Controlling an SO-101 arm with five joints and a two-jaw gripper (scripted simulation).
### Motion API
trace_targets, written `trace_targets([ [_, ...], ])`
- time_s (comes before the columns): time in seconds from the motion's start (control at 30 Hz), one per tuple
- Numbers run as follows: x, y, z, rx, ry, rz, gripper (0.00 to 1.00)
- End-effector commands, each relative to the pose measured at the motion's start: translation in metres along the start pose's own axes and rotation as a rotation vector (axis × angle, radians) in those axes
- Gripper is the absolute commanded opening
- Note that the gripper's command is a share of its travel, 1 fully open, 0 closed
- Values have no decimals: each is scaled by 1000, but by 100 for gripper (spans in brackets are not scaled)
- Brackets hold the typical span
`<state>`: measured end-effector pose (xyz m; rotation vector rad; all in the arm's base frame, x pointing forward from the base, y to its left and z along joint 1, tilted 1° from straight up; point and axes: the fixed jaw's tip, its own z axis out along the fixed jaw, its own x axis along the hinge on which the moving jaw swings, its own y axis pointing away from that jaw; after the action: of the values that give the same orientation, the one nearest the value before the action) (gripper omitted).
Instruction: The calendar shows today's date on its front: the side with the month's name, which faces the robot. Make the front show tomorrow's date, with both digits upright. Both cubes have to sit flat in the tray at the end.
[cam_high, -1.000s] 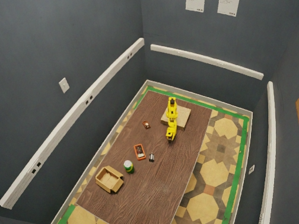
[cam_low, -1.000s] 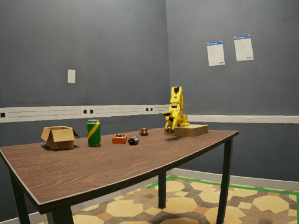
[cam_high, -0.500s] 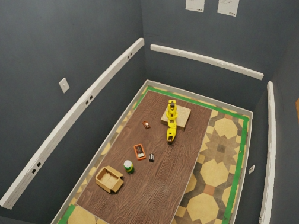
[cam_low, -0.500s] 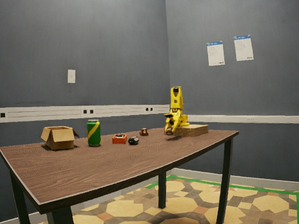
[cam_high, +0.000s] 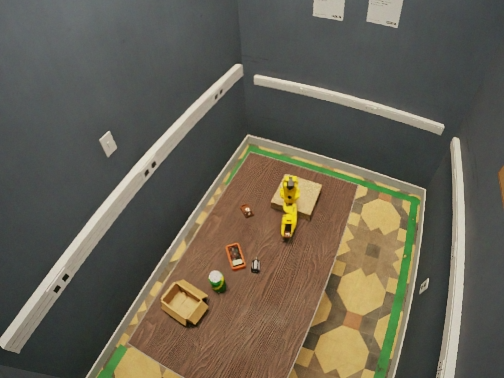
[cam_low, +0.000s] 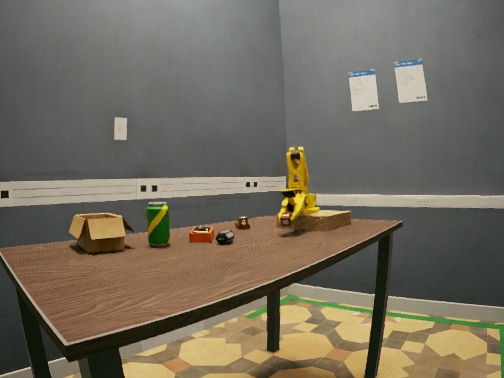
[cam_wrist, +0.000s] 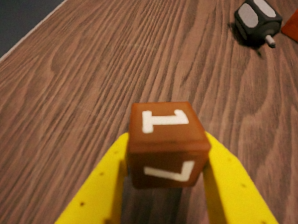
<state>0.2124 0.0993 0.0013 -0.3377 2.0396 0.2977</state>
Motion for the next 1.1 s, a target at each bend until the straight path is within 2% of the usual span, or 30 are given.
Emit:
trace_targets([
  [0.0, 2, 1, -3, -8, -37, -26, 0],
  [0.3, 0, 1, -8, -10, -81, -55, 0],
  [1.07, 0, 1, -8, -10, -84, -56, 0],
])
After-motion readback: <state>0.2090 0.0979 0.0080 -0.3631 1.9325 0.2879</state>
